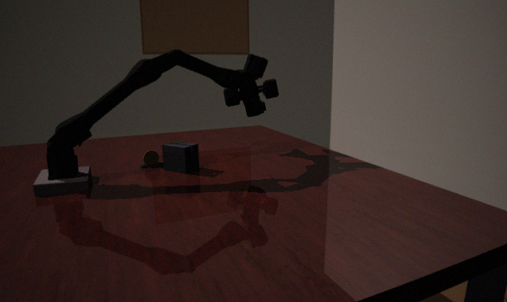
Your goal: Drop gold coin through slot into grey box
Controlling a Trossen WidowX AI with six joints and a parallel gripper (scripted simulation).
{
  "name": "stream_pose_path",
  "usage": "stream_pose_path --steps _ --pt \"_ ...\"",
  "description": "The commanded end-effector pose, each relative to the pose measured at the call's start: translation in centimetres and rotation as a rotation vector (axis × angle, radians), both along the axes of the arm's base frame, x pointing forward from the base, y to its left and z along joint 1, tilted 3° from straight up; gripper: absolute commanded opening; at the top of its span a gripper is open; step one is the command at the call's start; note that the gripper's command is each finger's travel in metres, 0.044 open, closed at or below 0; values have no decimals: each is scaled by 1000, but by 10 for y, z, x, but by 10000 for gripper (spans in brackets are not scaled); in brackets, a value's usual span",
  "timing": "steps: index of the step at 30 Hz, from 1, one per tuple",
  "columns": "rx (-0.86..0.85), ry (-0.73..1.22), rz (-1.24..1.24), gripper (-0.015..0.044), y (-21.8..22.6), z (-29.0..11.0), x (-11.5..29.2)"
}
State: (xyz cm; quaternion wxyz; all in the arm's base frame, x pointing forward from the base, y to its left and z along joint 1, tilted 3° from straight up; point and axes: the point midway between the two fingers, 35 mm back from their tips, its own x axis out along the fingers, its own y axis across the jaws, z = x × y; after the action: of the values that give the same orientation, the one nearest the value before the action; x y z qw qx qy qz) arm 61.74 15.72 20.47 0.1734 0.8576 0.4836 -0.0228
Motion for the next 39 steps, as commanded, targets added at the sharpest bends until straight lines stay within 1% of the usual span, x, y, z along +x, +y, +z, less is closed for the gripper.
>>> stream_pose_path --steps 1,3,9,13,17,24,30,35,37,39 --pt "-9 -4 -1 374 0 0 -1" --pt "-84 -38 -3 321 4 -1 -9" --pt "-460 -175 59 164 12 -12 -59" --pt "-729 -254 188 161 13 -25 -105" --pt "-990 -333 392 161 8 -40 -161" --pt "-1259 -430 729 161 -8 -57 -234" --pt "-1435 -525 1117 161 -33 -68 -304" --pt "-1509 -612 1509 161 -60 -75 -366" --pt "-1514 -630 1594 161 -67 -76 -378" --pt "-1514 -630 1597 161 -67 -76 -379"
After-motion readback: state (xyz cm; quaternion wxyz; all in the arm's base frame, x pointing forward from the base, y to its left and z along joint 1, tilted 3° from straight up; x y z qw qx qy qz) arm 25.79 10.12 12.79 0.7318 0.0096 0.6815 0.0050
